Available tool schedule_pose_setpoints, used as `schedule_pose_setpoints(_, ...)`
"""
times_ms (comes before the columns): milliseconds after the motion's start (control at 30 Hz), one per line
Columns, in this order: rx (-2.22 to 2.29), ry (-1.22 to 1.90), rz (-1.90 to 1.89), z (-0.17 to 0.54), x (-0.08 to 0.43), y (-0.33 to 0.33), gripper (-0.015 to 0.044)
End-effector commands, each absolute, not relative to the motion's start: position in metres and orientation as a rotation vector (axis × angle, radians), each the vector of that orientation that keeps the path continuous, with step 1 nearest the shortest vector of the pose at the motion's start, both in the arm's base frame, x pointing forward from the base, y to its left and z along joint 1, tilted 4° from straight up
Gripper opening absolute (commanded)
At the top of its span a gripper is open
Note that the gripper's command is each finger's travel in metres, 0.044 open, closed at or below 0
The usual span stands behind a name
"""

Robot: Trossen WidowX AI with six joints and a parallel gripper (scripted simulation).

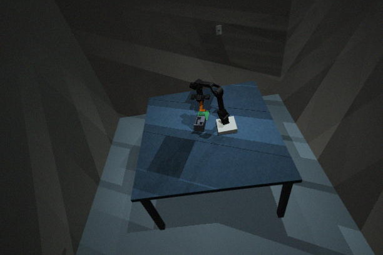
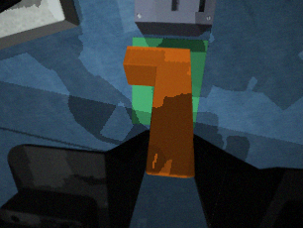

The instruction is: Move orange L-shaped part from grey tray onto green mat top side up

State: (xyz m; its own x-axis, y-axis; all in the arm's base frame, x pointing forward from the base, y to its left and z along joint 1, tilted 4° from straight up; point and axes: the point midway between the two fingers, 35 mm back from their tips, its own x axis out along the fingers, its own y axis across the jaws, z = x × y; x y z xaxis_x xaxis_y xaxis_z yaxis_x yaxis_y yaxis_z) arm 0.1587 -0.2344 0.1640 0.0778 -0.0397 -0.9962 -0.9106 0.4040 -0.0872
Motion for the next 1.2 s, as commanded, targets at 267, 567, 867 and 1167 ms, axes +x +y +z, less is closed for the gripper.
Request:
schedule_pose_setpoints(267, -0.951, 1.329, 0.834, 0.144, 0.160, -0.235, 0.0000)
schedule_pose_setpoints(567, -0.951, 1.329, 0.834, 0.130, 0.161, -0.235, 0.0000)
schedule_pose_setpoints(867, -0.951, 1.329, 0.834, 0.116, 0.162, -0.236, 0.0000)
schedule_pose_setpoints(1167, -0.951, 1.329, 0.834, 0.101, 0.163, -0.236, 0.0000)
